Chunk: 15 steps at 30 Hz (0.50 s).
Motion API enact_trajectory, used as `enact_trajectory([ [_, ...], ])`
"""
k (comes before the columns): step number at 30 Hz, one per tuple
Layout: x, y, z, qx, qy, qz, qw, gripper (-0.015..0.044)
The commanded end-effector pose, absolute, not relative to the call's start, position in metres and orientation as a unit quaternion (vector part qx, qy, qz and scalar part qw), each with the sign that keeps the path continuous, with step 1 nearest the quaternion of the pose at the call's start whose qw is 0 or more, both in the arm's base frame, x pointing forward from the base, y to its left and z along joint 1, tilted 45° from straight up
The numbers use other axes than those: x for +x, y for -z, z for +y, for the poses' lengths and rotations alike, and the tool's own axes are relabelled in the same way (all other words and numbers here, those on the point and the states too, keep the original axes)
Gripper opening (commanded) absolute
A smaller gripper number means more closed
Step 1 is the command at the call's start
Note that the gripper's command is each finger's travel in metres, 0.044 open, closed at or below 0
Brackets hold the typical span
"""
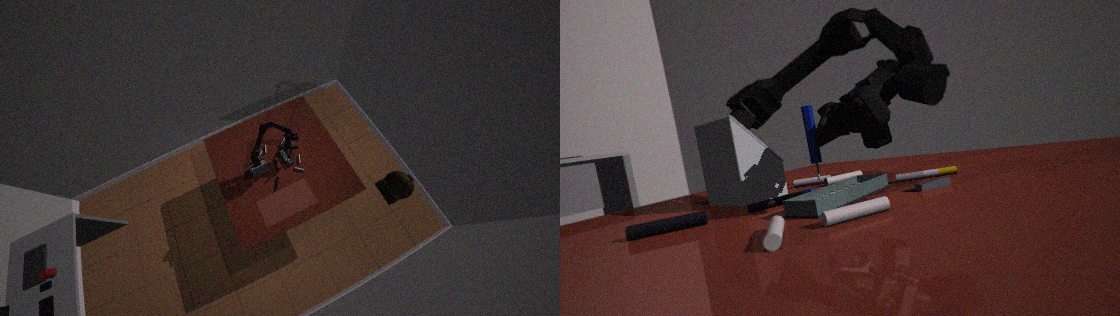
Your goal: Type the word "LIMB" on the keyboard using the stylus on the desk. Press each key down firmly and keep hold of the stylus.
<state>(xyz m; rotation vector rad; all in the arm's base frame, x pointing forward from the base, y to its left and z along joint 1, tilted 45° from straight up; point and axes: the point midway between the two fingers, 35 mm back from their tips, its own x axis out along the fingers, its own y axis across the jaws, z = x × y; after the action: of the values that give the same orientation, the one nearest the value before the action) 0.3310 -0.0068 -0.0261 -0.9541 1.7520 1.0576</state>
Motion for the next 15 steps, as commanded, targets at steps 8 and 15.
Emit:
enact_trajectory([
  [8, 0.335, 0.0, 0.013, -0.43, -0.421, 0.671, 0.433, 0.0044],
  [15, 0.336, -0.033, 0.039, -0.486, -0.418, 0.629, 0.44, 0.0],
])
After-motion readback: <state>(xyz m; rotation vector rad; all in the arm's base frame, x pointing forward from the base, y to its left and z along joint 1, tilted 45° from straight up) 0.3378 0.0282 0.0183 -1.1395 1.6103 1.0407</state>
